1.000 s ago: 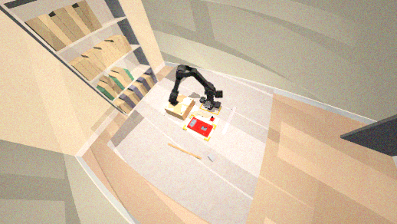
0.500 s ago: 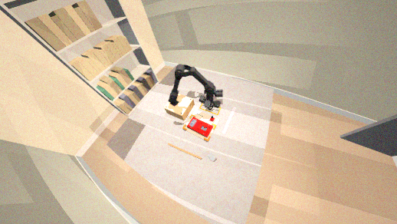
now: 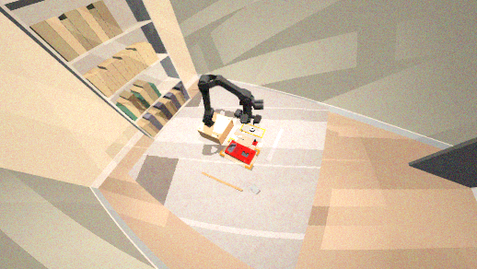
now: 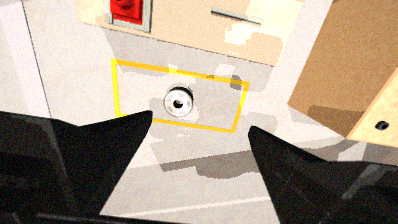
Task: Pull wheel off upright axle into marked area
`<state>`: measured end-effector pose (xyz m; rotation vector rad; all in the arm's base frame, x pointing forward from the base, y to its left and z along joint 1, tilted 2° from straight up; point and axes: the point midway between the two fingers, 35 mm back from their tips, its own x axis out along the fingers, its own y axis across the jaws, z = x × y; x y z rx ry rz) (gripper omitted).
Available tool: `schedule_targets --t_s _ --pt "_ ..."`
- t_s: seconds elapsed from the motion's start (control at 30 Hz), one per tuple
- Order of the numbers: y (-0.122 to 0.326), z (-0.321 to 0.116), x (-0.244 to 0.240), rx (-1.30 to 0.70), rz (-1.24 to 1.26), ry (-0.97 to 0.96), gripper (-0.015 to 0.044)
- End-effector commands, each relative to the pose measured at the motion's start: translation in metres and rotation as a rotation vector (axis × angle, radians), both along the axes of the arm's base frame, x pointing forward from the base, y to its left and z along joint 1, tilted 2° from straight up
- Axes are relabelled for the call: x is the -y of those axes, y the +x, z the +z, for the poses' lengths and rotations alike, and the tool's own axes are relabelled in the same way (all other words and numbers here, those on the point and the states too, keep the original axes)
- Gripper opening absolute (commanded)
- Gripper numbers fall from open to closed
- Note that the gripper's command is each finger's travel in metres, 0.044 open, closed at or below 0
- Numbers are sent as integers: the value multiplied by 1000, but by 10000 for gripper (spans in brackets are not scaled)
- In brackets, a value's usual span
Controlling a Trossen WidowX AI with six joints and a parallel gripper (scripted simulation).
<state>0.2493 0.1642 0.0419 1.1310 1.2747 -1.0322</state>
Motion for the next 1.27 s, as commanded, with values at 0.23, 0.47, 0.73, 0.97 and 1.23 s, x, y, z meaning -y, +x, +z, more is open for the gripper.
schedule_targets --t_s 0.23,0.47,0.73,0.97,1.23 --pt "-48 25 32 -2 -5 -4 440" --pt "-48 25 32 -2 -5 -4 440" --pt "-48 25 32 -2 -5 -4 440" --pt "-48 25 32 -2 -5 -4 440" --pt "-48 25 32 -2 -5 -4 440"
